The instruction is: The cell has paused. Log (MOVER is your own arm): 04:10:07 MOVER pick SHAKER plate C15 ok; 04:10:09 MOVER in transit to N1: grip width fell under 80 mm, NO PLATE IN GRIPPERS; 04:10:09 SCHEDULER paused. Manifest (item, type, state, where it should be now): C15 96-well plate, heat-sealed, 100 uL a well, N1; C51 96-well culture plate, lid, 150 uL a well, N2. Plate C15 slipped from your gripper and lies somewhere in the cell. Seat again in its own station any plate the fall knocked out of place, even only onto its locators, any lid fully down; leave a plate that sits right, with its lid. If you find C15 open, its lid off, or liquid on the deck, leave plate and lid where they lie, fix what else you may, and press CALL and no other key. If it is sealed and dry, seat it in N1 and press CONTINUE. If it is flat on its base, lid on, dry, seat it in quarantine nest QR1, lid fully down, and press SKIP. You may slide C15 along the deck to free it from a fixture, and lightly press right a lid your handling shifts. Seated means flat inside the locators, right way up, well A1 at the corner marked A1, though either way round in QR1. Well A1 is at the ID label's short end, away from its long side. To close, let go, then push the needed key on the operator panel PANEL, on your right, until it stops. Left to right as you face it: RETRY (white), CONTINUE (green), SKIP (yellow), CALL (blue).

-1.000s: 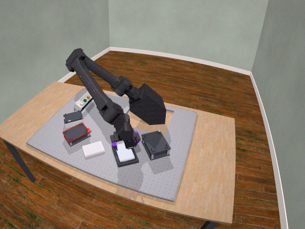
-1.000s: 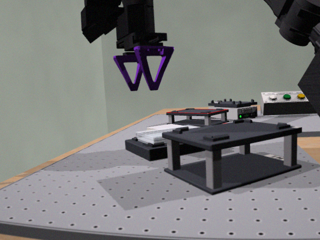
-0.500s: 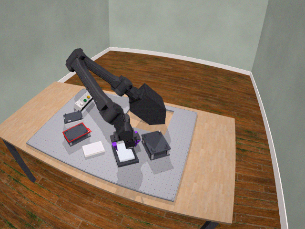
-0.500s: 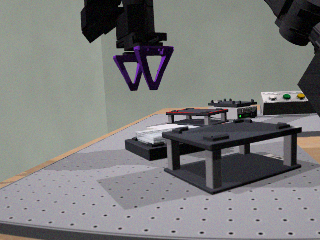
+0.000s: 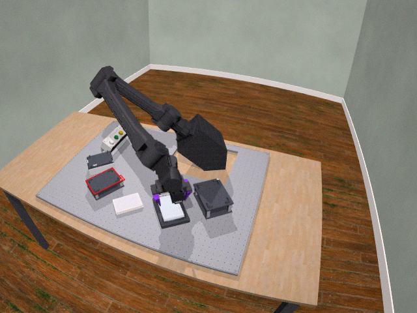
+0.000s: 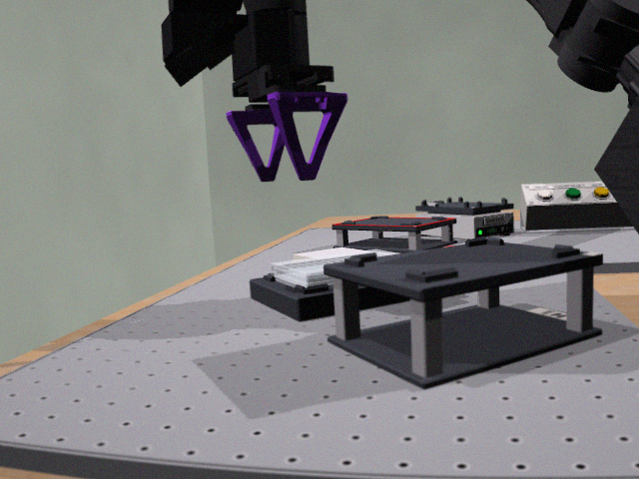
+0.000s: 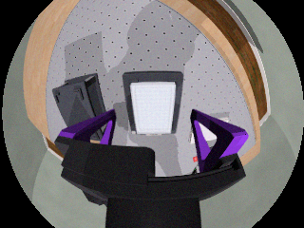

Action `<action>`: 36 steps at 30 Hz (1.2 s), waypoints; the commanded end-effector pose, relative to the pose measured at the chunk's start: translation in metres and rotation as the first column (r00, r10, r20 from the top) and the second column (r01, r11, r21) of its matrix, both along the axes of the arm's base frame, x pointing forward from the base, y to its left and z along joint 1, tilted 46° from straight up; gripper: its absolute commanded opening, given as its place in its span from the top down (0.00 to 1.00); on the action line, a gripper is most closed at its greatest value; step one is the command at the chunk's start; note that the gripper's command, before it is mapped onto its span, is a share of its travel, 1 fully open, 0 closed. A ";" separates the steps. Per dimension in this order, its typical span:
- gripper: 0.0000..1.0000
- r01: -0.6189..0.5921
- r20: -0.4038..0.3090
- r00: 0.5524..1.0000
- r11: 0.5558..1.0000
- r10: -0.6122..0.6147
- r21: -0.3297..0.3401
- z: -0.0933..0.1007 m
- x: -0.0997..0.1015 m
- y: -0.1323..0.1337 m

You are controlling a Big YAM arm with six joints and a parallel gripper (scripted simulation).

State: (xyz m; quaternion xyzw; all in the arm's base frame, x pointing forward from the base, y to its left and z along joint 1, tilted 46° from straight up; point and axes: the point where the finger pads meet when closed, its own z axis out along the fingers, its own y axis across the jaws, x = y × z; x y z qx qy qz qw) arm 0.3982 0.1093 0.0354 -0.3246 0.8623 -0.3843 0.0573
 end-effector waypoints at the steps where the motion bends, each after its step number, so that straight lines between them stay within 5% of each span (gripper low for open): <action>1: 0.00 -0.016 0.014 1.000 1.000 0.016 0.009 0.005 0.009 0.008; 18: 0.00 -0.016 0.014 1.000 1.000 0.016 0.009 0.005 0.009 0.008; 27: 0.00 0.131 0.143 0.979 0.987 -0.144 0.098 0.017 -0.033 0.003; 36: 0.00 0.303 0.286 0.885 0.922 -0.366 0.243 0.032 -0.075 -0.005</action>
